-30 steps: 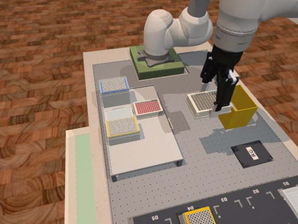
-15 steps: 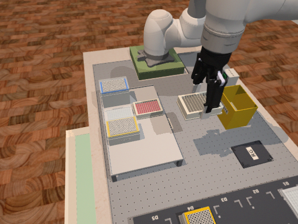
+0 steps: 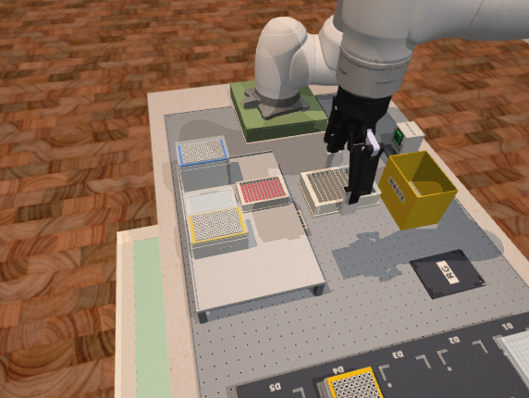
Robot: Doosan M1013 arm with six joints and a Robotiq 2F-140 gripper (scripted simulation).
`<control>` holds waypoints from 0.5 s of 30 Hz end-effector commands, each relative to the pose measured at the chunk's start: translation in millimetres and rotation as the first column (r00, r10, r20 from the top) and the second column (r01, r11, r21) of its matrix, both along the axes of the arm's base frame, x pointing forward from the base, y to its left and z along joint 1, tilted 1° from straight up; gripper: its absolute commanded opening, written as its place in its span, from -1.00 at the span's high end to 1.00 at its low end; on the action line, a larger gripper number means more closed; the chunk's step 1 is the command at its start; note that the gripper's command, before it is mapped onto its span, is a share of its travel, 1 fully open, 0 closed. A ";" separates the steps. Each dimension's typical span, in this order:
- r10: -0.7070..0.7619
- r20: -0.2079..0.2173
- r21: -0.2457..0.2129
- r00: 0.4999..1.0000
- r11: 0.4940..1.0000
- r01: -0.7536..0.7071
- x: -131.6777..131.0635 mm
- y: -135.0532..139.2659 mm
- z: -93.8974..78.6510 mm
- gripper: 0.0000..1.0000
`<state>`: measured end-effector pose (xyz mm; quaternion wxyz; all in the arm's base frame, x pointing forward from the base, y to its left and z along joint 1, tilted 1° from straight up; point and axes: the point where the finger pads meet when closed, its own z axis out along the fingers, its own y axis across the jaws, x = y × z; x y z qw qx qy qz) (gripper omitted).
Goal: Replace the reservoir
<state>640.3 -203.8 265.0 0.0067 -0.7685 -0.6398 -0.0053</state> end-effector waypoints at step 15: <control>0.000 0.000 0.000 1.000 1.000 0.000 -6.4 -34.8 -0.5 1.00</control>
